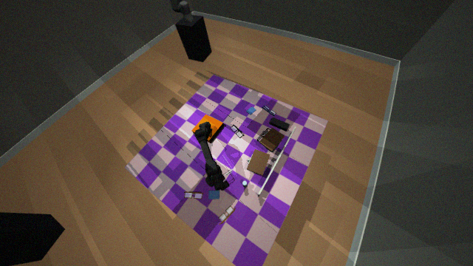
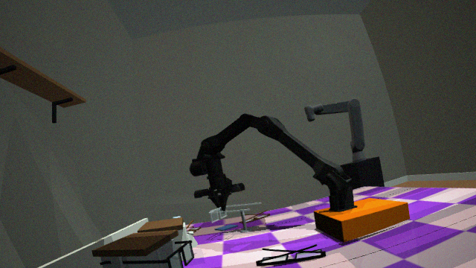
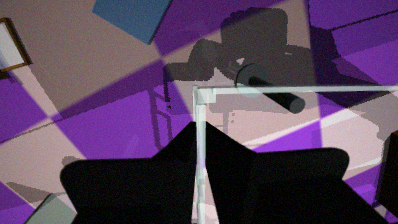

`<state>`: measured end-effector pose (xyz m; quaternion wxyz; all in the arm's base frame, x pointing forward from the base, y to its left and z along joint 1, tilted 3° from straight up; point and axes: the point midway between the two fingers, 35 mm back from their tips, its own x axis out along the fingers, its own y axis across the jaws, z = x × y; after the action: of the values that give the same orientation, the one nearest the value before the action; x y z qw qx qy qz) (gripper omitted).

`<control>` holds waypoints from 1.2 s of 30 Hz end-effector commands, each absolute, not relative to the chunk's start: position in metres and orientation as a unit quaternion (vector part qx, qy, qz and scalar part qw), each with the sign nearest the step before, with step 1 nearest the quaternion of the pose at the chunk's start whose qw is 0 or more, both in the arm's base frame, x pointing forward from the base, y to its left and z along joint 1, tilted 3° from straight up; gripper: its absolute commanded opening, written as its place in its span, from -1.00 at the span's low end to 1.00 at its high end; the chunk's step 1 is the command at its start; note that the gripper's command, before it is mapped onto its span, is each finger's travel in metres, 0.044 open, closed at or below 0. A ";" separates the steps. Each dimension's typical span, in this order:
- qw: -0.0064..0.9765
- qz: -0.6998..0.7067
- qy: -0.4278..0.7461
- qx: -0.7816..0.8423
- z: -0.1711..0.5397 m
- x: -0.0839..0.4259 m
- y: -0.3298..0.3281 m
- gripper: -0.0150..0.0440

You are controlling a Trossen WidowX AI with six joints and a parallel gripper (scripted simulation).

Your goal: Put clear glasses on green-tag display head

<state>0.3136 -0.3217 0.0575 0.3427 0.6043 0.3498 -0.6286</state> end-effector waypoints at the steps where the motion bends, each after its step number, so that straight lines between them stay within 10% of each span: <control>1: 0.347 -0.626 0.348 0.606 0.075 0.315 -0.323 -0.49; 36: 0.430 -0.565 0.438 0.550 0.101 0.324 -0.209 -0.49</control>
<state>0.3261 -0.2236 0.1036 0.4243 0.5578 0.4237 -0.5739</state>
